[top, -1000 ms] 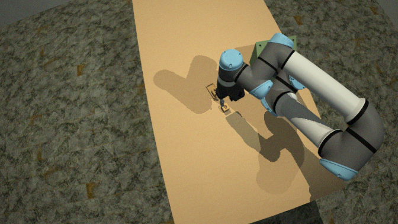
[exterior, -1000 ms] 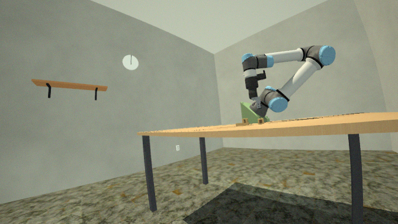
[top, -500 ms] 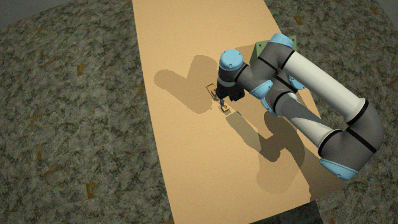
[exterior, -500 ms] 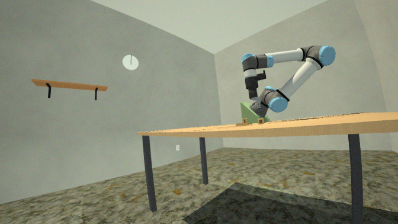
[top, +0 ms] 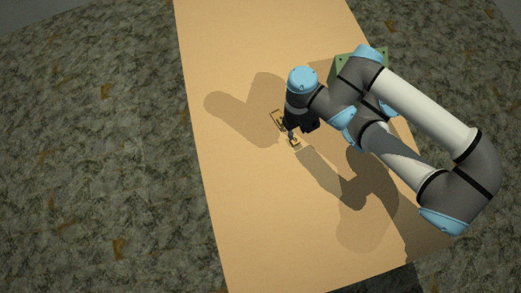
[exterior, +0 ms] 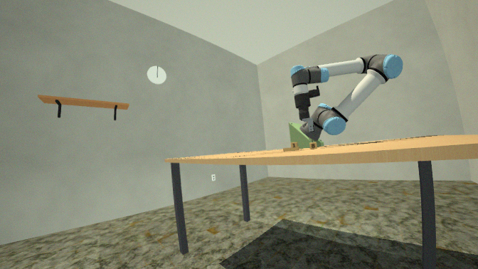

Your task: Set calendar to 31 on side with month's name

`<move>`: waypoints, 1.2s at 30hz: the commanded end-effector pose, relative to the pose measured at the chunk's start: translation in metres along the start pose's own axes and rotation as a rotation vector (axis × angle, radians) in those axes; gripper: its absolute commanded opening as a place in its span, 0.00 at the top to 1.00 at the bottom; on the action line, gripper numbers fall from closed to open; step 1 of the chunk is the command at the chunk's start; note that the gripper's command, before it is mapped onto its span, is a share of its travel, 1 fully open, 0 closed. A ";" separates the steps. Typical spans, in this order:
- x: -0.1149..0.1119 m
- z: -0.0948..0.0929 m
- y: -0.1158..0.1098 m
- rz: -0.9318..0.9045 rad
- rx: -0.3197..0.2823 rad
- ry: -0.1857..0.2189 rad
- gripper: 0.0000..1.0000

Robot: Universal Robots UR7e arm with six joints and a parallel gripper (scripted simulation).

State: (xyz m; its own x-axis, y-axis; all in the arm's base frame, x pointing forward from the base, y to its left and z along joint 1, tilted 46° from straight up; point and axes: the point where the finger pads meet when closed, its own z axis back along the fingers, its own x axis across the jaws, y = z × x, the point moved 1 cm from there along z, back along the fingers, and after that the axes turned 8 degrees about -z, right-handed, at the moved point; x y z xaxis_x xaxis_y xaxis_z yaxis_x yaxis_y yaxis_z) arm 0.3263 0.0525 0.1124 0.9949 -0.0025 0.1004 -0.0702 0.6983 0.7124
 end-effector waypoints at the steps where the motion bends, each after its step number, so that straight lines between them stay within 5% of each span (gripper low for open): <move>1: -0.001 -0.009 0.000 -0.001 0.003 0.001 0.10; 36: -0.001 -0.046 0.001 -0.002 0.003 0.002 0.10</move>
State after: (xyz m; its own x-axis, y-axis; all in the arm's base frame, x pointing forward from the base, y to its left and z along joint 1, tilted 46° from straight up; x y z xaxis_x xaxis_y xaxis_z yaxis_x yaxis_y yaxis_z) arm 0.3289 0.0824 0.0834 0.9950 -0.0021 0.0997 -0.0700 0.6977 0.7129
